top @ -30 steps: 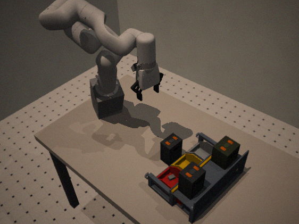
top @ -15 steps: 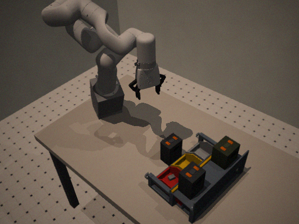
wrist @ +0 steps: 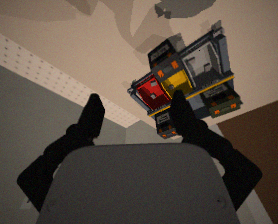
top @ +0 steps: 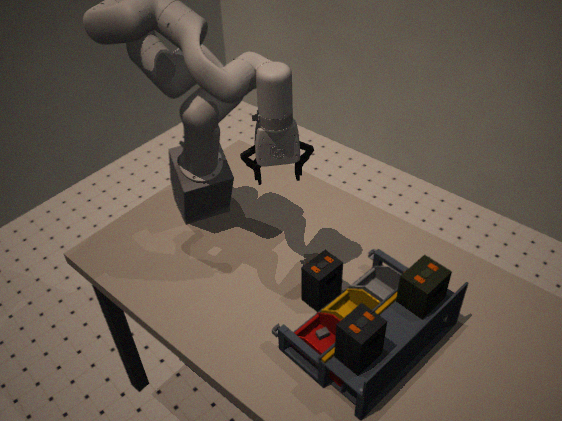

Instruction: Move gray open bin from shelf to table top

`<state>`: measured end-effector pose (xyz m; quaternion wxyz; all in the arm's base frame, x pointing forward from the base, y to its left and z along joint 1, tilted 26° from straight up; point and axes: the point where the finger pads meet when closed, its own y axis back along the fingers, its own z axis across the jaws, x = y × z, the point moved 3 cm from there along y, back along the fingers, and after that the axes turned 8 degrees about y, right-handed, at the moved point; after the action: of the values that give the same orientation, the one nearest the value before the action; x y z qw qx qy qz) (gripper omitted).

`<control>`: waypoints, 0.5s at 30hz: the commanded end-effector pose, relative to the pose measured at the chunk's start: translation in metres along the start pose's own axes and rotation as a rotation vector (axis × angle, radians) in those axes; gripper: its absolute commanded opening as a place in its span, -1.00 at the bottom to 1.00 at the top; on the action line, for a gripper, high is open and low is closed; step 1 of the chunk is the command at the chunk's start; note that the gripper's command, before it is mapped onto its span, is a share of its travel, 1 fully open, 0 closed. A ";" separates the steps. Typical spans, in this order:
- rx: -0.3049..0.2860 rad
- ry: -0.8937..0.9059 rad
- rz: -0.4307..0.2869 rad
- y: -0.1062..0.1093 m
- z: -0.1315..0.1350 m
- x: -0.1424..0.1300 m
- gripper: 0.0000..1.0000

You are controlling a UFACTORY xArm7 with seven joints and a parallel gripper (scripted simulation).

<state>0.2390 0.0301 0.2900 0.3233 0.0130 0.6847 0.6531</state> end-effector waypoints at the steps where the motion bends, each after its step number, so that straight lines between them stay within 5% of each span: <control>1: 0.000 -0.013 -0.004 0.001 0.001 -0.001 1.00; 6: 0.000 -0.013 -0.004 0.001 0.001 -0.001 1.00; 11: -0.001 -0.272 -0.004 0.001 0.001 -0.001 1.00; 15: -0.001 -0.272 -0.004 0.001 0.001 -0.001 1.00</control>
<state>0.2390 0.0300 0.2901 0.4009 0.0896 0.6415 0.6479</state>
